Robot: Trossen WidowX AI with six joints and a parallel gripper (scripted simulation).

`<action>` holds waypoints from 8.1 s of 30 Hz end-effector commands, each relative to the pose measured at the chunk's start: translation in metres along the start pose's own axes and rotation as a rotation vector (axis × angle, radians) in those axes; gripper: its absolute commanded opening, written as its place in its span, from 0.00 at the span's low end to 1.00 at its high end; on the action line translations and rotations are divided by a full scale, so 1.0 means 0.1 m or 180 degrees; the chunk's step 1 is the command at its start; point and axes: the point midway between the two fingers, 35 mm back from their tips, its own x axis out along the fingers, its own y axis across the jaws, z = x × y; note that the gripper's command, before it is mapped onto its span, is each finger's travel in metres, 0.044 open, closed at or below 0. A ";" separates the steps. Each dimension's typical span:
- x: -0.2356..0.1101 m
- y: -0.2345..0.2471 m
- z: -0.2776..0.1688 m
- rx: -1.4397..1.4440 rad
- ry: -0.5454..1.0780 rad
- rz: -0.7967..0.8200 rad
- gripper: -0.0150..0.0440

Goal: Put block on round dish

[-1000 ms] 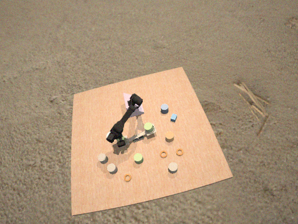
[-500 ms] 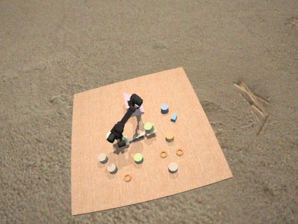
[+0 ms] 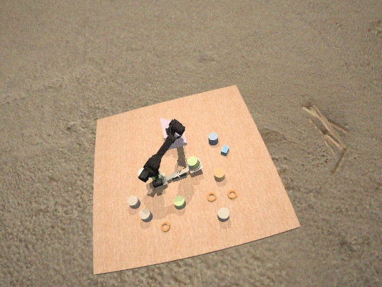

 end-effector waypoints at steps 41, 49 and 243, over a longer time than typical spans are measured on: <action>-0.57 0.07 0.05 -0.0014 -0.0028 0.0012 0.25; -0.68 0.06 0.05 -0.0013 -0.0029 0.0011 0.25; -0.63 -1.30 0.90 -0.0905 -0.0212 -0.0124 0.69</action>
